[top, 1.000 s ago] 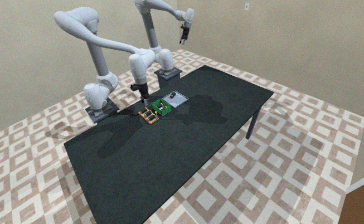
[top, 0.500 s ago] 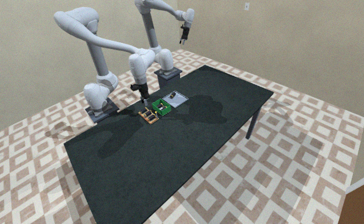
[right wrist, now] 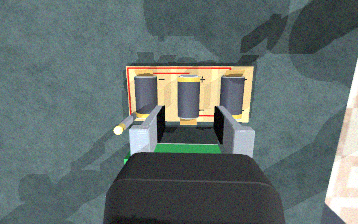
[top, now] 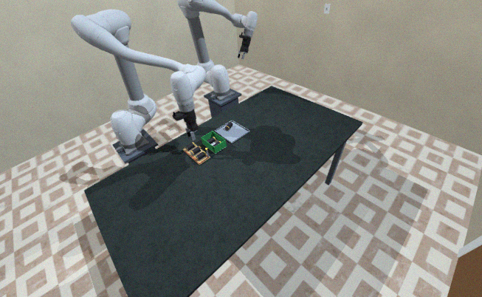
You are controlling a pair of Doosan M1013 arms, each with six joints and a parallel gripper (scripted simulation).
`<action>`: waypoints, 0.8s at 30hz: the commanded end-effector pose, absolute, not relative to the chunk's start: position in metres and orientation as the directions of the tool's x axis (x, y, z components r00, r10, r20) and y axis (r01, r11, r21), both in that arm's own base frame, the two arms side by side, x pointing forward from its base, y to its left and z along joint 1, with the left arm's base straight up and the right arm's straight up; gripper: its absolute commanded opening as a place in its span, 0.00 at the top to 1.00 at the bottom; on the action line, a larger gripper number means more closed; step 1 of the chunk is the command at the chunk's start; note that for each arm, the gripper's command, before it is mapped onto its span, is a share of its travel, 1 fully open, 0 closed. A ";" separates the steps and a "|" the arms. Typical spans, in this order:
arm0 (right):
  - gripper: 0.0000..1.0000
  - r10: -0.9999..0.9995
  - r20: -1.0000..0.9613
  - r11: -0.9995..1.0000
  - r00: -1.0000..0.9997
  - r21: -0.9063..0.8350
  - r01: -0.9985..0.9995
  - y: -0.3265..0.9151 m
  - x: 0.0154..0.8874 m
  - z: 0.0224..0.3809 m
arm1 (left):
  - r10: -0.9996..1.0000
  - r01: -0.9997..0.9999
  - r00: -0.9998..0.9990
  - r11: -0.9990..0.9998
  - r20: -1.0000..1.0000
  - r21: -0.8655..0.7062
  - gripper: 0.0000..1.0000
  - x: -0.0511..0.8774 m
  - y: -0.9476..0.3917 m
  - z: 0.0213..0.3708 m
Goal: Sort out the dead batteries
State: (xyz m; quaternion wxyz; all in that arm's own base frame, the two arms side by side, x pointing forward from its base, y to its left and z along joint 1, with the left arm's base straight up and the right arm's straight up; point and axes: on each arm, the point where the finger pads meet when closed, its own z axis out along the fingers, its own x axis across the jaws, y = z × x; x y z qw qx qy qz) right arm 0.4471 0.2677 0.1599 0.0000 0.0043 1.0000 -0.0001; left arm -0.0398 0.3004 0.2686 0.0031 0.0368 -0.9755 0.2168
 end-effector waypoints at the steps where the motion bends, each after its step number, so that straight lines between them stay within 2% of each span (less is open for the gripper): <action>1: 0.10 0.009 -0.001 1.000 -1.000 0.001 0.009 0.268 0.447 0.161 | -0.070 -0.073 -0.997 0.904 0.022 -0.422 0.00 -0.040 0.301 0.269; 24: 0.10 0.009 -0.001 1.000 -1.000 0.001 0.009 0.268 0.447 0.161 | -0.070 -0.073 -0.997 0.904 0.022 -0.422 0.00 -0.040 0.301 0.269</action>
